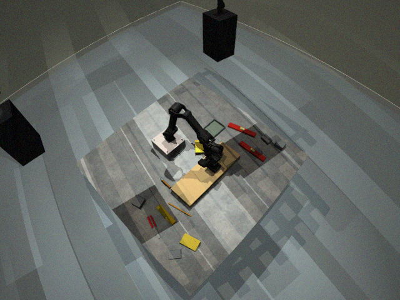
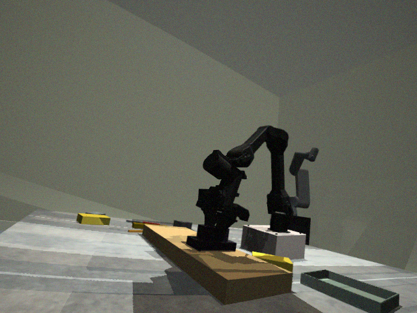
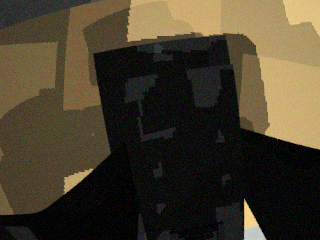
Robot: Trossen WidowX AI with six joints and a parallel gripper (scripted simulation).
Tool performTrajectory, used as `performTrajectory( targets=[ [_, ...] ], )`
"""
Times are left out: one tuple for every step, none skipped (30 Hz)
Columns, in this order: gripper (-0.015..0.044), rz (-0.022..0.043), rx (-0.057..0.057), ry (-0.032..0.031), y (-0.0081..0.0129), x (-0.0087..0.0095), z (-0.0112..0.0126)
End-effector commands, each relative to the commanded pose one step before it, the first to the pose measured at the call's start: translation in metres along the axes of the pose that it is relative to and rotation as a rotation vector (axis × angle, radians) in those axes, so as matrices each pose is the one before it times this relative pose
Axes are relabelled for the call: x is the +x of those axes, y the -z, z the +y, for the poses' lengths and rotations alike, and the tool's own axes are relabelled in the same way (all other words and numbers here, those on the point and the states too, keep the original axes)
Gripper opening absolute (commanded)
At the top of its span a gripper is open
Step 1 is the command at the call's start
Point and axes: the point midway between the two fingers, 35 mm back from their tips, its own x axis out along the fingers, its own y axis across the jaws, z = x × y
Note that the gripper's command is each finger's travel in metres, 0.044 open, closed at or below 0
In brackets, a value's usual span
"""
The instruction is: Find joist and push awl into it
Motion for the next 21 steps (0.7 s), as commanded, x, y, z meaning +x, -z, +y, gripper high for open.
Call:
performTrajectory(
  targets=[
    [0.0, 0.00167, -0.0001, -0.00551, -0.00059, 0.00049, 0.0096],
    [0.0, 0.0, 0.0001, -0.00017, -0.00001, 0.0, 0.00221],
    [0.0, 0.0, 0.0001, -0.00017, -0.00001, 0.0, 0.0022],
    [0.0, 0.0, 0.0001, -0.00017, -0.00001, 0.0, 0.0022],
    [0.0, 0.0, 0.0001, -0.00017, -0.00001, 0.0, 0.0022],
    [0.0, 0.0, 0.0001, -0.00017, -0.00001, -0.00001, 0.0022],
    [0.0, 0.0, 0.0001, -0.00017, -0.00001, -0.00001, 0.0022],
    [0.0, 0.0, 0.0001, -0.00017, -0.00001, -0.00001, 0.0022],
    [0.0, 0.0, 0.0001, -0.00017, -0.00001, -0.00001, 0.0022],
    [0.0, 0.0, 0.0001, -0.00017, -0.00001, -0.00001, 0.0022],
    [0.0, 0.0, 0.0001, -0.00017, -0.00001, -0.00001, 0.0022],
    [0.0, 0.0, 0.0001, -0.00017, -0.00001, -0.00001, 0.0022],
    [0.0, 0.0, 0.0001, -0.00017, -0.00001, -0.00001, 0.0022],
    [0.0, 0.0, 0.0001, -0.00017, -0.00001, -0.00001, 0.0022],
    [0.0, 0.0, 0.0001, -0.00017, -0.00001, -0.00001, 0.0022],
    [0.0, 0.0, 0.0001, -0.00017, -0.00001, -0.00001, 0.0022],
    [0.0, 0.0, 0.0001, -0.00017, -0.00001, -0.00001, 0.0022],
    [0.0, 0.00001, 0.0001, -0.00017, -0.00001, -0.00001, 0.0022],
    [0.0, 0.00001, 0.0001, -0.00017, -0.00001, -0.00001, 0.0022],
    [0.0, 0.00001, 0.0001, -0.00017, -0.00001, -0.00001, 0.0022],
    [0.0, 0.00001, 0.0001, -0.00017, -0.00001, -0.00001, 0.0022]
  ],
)
